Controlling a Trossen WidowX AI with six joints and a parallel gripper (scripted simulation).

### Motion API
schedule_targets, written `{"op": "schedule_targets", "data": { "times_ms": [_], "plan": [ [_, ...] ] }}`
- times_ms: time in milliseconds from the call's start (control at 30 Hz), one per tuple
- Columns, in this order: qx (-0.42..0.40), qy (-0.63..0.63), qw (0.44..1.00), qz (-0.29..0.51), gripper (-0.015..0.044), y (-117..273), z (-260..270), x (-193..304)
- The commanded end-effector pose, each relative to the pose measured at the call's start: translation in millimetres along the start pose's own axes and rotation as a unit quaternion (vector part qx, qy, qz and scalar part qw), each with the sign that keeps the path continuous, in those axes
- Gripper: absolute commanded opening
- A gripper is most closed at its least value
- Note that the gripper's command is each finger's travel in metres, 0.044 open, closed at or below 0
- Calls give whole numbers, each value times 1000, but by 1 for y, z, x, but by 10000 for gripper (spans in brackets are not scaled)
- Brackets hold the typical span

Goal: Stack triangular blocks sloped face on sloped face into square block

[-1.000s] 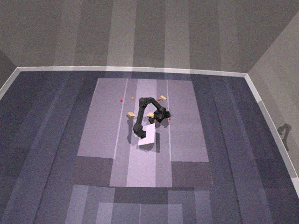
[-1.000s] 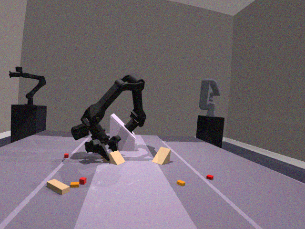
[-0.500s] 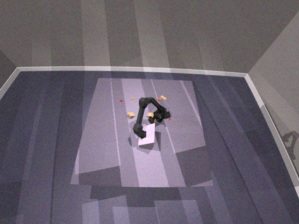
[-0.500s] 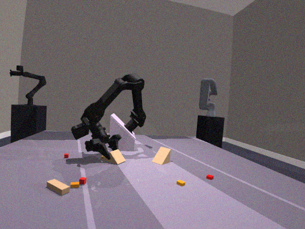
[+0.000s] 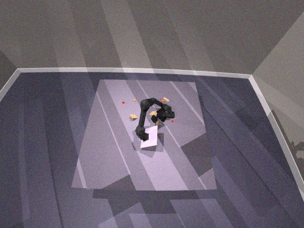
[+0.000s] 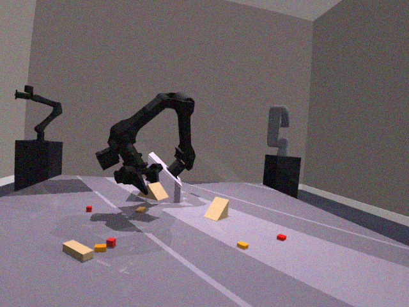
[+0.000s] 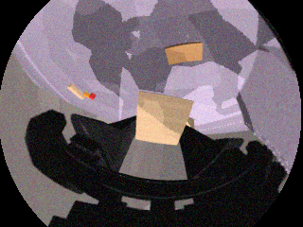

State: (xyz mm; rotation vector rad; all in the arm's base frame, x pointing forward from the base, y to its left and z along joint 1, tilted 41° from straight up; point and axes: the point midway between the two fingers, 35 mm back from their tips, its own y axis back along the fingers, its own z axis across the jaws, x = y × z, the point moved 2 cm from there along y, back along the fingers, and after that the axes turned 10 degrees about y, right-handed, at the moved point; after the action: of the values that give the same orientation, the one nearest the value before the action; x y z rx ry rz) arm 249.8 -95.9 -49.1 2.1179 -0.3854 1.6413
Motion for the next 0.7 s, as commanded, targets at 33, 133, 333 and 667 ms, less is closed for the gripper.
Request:
{"op": "schedule_targets", "data": {
  "times_ms": [33, 133, 333, 667],
  "plan": [
    [-1, 8, 1000, 0, 0, 17, 3, 18],
    [0, 8, 1000, 1, 0, 23, 3, 23],
    [3, -14, 1000, -4, 0, 19, 1, 20],
    [30, -130, 989, -58, 0, 14, -2, 26]
  ]
}}
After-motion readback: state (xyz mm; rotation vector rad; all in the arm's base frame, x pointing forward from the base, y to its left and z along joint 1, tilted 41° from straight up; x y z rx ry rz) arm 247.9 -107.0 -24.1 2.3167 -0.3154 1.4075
